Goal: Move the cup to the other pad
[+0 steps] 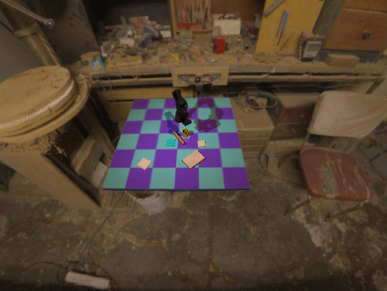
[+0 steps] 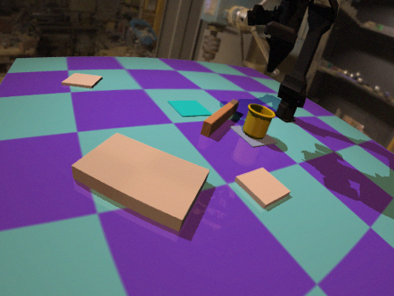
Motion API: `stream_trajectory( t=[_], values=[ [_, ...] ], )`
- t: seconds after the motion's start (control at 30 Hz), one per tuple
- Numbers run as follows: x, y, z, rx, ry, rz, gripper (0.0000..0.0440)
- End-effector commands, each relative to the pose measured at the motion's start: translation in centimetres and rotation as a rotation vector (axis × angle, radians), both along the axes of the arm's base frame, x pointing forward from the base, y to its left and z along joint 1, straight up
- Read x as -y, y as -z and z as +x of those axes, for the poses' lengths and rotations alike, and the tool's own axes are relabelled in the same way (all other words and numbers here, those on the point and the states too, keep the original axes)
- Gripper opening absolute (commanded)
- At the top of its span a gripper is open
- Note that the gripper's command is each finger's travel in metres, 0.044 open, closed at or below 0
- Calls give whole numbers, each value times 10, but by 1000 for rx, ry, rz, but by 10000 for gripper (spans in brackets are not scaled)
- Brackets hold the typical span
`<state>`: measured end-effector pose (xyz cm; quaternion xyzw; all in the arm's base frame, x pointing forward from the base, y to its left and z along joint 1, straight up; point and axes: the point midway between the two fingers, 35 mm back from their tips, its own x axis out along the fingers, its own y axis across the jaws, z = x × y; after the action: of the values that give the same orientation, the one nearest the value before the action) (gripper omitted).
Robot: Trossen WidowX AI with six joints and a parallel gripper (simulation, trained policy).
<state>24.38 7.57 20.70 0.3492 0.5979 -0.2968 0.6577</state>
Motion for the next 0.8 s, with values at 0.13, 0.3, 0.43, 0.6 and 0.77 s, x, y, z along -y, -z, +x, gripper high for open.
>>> stream_trajectory(
  t=[0.13,0.3,0.43,0.6,0.77],
  values=[
    [7,25,-7,-115,41,-63,169],
    [10,37,-11,-154,60,-87,176],
    [11,47,-13,-180,72,-103,182],
    [12,60,-17,-207,83,-121,186],
    [12,72,-19,-228,88,-136,189]
  ],
)
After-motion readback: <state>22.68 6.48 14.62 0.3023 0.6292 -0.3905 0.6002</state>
